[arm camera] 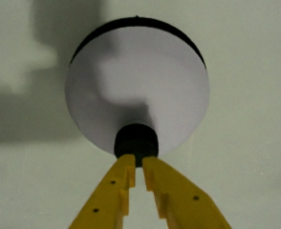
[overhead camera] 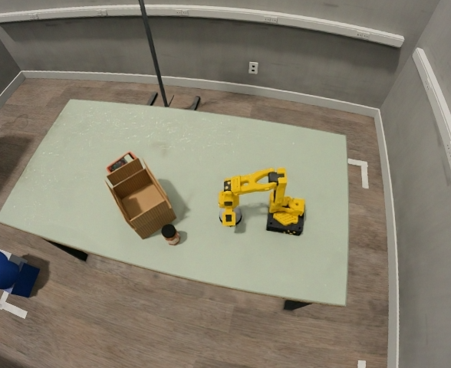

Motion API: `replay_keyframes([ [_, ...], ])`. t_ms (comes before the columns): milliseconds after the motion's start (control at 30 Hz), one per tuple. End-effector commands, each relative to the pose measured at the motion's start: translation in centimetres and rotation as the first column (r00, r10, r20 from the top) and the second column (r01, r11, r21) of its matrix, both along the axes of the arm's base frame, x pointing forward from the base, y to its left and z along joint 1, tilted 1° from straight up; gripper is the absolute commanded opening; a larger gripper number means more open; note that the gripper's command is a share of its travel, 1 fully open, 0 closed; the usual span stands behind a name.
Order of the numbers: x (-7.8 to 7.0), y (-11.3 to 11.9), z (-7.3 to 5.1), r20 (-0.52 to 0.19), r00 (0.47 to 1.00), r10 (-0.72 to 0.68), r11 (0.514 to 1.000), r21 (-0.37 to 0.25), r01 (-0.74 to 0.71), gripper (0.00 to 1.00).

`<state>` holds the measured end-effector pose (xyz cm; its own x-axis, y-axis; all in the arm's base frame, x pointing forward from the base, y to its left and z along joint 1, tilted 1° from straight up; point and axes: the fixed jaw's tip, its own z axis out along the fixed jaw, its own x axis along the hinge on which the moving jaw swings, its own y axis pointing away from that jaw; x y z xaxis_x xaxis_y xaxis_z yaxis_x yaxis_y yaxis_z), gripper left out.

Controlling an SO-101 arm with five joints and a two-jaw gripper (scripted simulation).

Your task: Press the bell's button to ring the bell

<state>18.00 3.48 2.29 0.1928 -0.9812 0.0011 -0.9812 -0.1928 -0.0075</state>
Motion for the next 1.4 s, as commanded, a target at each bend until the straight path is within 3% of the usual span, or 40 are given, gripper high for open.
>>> replay_keyframes([
  [0, -0.4, -0.2, -0.8, -0.031, 1.000, -0.001, 1.000, -0.005, 0.001, 0.00],
  [700, -0.4, -0.2, -0.9, -0.031, 1.000, -0.001, 1.000, -0.005, 0.001, 0.00],
  [1367, -0.4, -0.2, 0.1, -0.031, 1.000, -0.001, 1.000, -0.005, 0.001, 0.00],
])
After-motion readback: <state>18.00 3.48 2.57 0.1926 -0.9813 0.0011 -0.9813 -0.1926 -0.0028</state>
